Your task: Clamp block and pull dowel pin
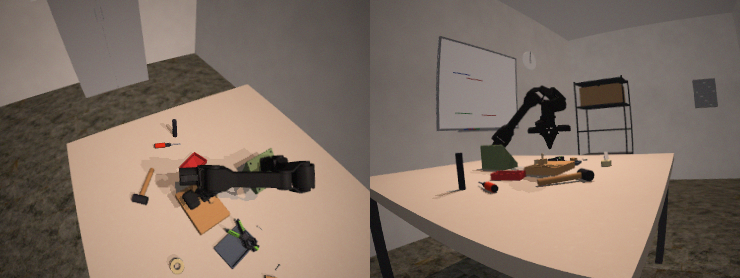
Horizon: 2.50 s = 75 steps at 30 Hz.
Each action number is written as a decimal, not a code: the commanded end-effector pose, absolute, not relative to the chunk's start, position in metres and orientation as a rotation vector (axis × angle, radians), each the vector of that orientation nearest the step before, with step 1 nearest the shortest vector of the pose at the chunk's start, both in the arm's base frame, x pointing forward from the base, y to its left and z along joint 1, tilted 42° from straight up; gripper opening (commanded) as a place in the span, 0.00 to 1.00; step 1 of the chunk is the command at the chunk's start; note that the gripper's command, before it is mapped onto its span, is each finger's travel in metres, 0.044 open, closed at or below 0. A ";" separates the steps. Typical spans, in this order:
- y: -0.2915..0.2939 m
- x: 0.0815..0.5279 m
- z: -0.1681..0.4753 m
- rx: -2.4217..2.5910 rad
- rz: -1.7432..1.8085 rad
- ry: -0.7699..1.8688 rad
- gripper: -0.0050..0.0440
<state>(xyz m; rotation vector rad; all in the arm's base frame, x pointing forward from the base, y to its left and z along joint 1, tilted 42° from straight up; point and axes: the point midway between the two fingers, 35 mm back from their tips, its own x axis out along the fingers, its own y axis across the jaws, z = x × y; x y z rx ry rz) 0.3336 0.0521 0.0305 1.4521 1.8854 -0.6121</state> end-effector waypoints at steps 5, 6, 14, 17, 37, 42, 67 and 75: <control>0.058 0.332 0.024 1.461 -0.617 1.890 0.10; 0.059 0.332 0.023 1.461 -0.617 1.890 0.10; 0.068 0.331 0.013 1.461 -0.617 1.890 0.10; 0.071 0.330 0.009 1.461 -0.617 1.889 0.10; 0.088 0.325 -0.010 1.462 -0.617 1.890 0.10; 0.092 0.324 -0.014 1.462 -0.616 1.891 0.10; 0.078 0.287 -0.011 1.462 -0.616 1.891 0.10; 0.081 0.298 -0.012 1.462 -0.616 1.891 0.10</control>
